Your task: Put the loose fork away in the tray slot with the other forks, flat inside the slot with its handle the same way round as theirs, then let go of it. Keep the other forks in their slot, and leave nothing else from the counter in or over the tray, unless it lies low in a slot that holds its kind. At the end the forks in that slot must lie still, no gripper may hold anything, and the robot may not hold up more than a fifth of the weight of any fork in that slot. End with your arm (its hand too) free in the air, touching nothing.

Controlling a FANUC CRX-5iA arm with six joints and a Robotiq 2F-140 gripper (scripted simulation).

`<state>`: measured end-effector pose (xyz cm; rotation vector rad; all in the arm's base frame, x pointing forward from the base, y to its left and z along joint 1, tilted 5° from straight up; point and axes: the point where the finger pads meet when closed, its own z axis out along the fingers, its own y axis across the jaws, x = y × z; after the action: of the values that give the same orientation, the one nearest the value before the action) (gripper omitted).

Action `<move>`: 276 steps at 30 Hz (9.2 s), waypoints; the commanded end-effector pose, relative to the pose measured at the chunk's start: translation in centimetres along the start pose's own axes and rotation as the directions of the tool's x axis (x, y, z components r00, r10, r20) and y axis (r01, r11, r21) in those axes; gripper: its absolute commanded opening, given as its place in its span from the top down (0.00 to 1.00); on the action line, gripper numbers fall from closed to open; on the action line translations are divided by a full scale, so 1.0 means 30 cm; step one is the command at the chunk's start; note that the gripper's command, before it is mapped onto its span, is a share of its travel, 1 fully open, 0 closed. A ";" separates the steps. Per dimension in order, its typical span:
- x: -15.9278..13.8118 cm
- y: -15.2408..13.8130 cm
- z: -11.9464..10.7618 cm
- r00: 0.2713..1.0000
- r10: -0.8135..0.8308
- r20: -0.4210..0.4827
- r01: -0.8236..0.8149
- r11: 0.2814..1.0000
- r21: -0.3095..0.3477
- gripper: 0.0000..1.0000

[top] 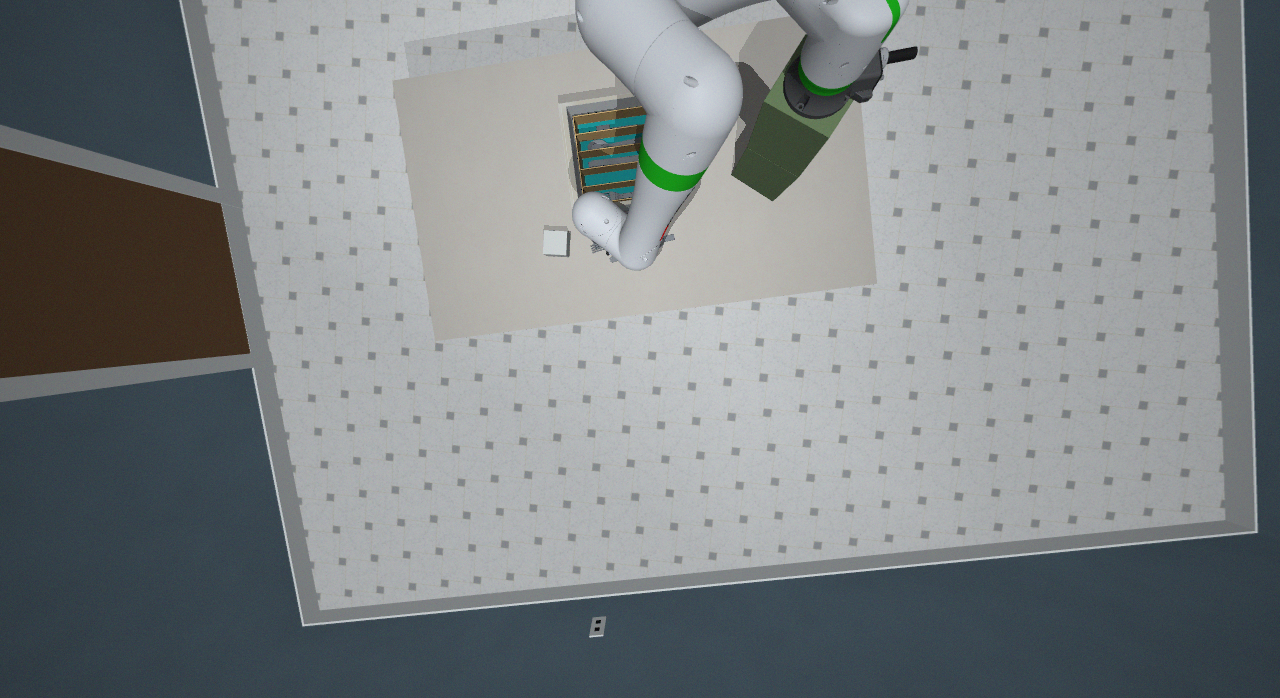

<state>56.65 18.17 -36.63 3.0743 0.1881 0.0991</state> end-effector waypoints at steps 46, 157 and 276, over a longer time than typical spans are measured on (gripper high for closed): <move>0.000 0.000 -0.547 1.000 0.000 0.000 0.000 1.000 0.000 0.98; -0.221 0.497 -0.532 0.986 0.137 0.097 -0.137 0.991 -0.001 0.98; -0.221 0.497 -0.116 0.986 0.137 0.097 -0.137 0.991 -0.001 0.86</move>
<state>51.61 2.78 -32.61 3.0853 -0.0281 -0.0451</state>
